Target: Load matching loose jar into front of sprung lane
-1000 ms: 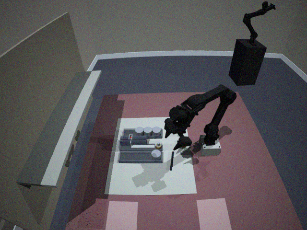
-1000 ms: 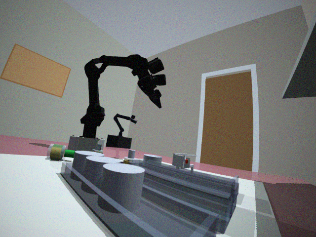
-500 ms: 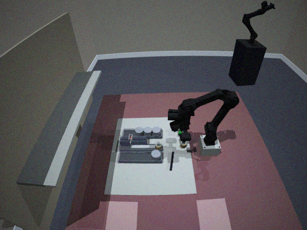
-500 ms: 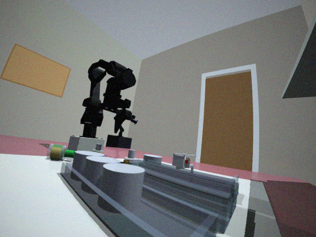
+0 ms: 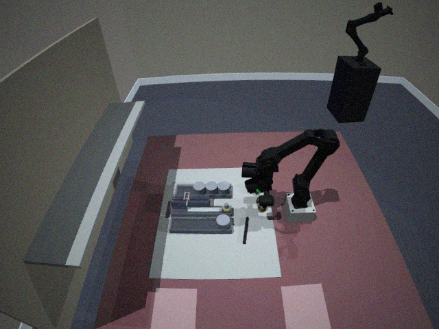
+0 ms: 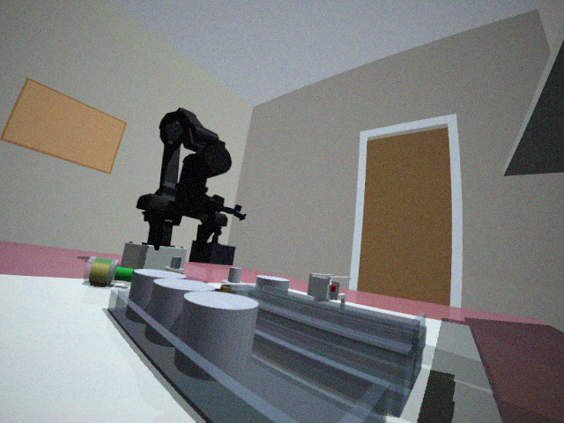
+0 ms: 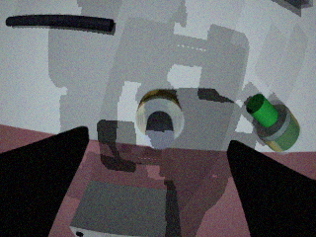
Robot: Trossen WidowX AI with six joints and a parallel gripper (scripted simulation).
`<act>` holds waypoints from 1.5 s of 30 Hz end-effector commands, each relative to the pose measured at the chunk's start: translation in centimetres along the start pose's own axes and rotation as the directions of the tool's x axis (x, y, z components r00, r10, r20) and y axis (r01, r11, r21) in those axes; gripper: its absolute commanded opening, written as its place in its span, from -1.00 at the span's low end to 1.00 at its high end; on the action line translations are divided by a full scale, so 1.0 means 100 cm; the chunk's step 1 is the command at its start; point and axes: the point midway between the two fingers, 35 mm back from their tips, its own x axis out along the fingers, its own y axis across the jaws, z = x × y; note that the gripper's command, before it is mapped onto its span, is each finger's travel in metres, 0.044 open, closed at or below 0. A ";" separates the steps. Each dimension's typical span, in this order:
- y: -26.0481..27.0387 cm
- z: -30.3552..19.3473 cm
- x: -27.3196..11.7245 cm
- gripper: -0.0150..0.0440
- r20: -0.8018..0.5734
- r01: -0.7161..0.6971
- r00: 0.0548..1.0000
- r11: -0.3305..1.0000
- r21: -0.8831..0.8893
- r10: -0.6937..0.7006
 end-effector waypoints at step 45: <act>0.000 -0.002 0.047 -0.20 -0.006 0.001 1.000 1.000 -0.004 -0.001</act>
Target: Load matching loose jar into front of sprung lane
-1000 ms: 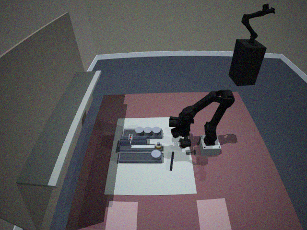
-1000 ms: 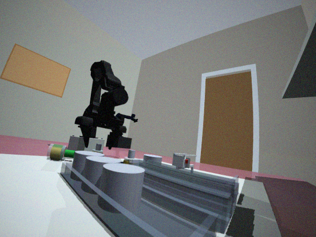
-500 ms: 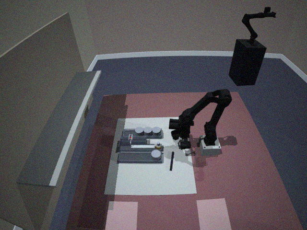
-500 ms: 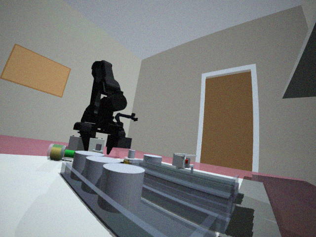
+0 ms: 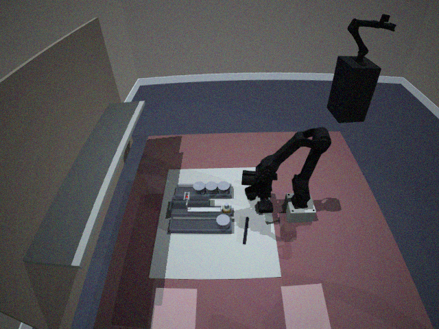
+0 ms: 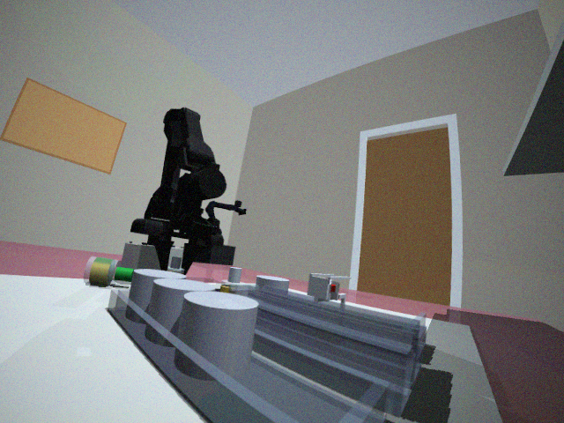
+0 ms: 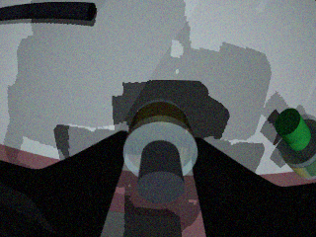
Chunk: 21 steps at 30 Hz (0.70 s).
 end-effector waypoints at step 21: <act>0.009 0.003 -0.104 -0.49 0.001 0.000 1.000 1.000 -0.004 0.000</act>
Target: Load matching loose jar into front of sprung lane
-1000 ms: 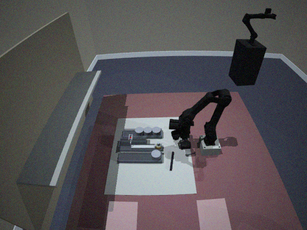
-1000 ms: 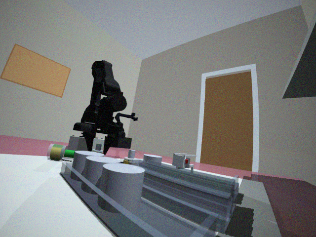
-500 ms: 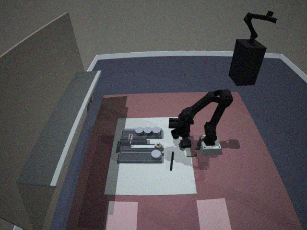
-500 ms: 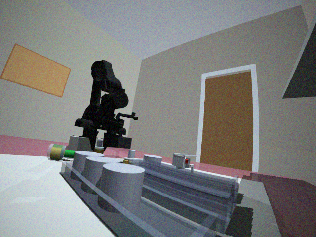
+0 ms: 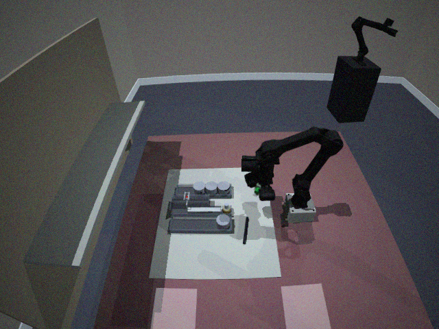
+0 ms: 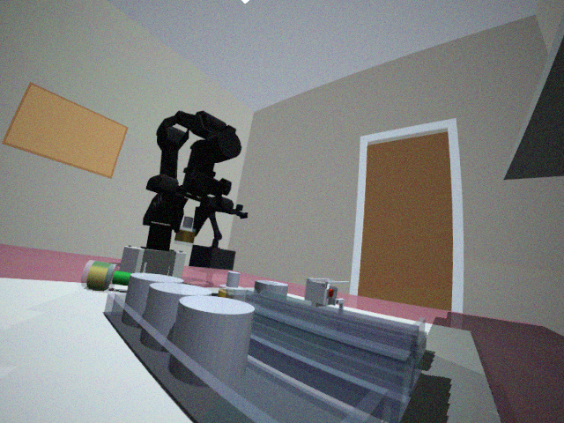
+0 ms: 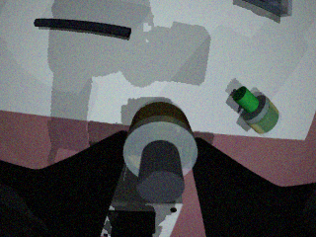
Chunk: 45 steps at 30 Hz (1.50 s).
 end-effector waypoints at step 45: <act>0.007 0.123 0.067 -0.49 0.011 -0.002 1.000 1.000 0.023 0.002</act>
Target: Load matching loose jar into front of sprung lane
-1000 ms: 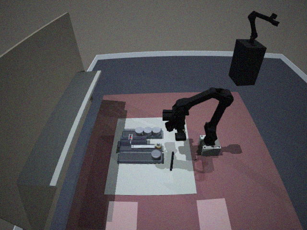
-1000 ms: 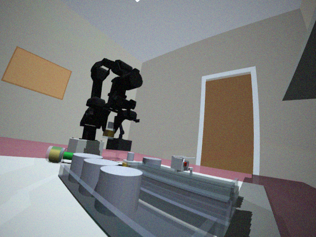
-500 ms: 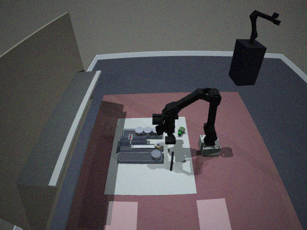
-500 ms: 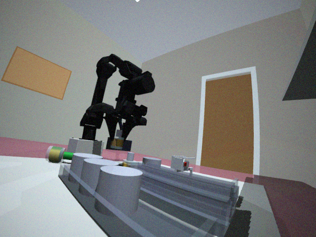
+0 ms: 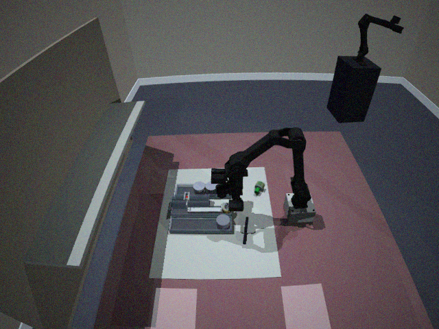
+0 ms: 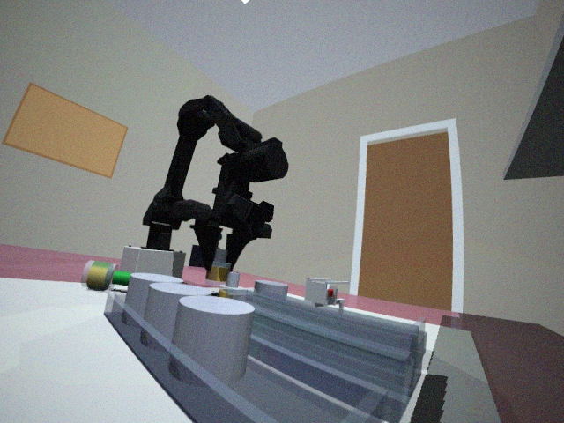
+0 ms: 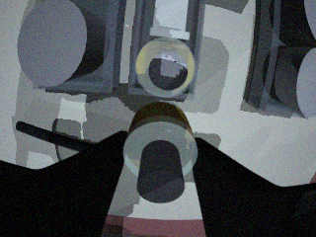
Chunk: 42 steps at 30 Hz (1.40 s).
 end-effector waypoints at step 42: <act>0.000 0.011 0.013 -0.49 -0.012 -0.003 1.000 1.000 0.003 0.003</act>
